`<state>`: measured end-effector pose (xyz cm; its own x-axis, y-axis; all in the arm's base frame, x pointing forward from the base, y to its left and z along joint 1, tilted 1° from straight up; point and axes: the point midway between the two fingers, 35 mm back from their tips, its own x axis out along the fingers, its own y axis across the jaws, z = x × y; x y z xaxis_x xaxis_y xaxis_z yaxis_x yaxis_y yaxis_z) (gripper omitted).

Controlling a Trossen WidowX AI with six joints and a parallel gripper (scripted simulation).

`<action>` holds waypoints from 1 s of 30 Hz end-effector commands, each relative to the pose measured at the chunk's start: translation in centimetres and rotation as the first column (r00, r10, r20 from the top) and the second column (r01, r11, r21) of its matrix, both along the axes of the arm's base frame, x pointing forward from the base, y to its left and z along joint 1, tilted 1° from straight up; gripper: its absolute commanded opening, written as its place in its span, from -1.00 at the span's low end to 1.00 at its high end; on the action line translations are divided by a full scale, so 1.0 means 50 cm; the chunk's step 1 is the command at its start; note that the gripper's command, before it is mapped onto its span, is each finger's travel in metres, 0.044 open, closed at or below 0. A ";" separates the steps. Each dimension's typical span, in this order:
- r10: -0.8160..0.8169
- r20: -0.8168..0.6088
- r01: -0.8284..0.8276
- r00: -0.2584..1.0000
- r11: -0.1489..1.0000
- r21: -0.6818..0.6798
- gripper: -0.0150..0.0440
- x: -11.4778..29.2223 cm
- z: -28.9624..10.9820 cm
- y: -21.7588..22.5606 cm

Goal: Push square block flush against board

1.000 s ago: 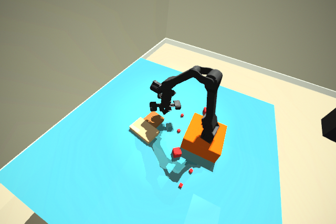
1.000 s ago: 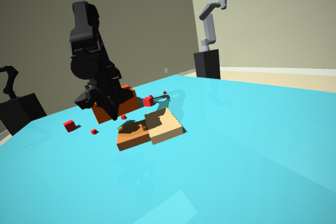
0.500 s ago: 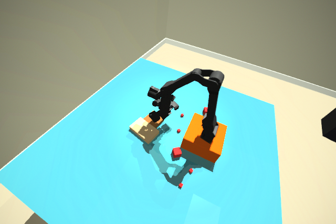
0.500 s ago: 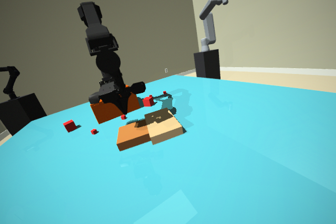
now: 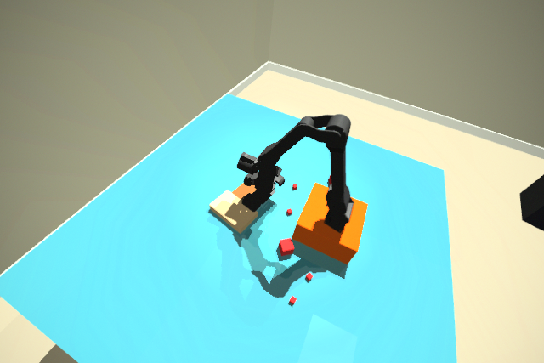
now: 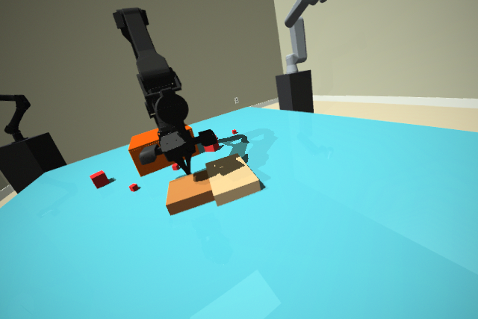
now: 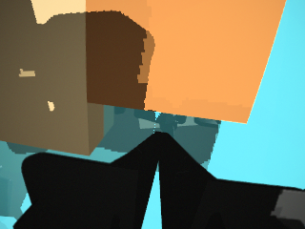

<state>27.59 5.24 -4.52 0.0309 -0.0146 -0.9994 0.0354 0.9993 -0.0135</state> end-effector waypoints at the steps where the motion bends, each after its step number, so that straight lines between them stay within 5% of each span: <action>1: 0.005 -0.012 -0.005 1.000 1.000 0.001 -0.49 -0.011 -0.027 -0.001; 30: 0.005 -0.010 -0.005 1.000 1.000 0.001 -0.49 0.045 -0.024 -0.002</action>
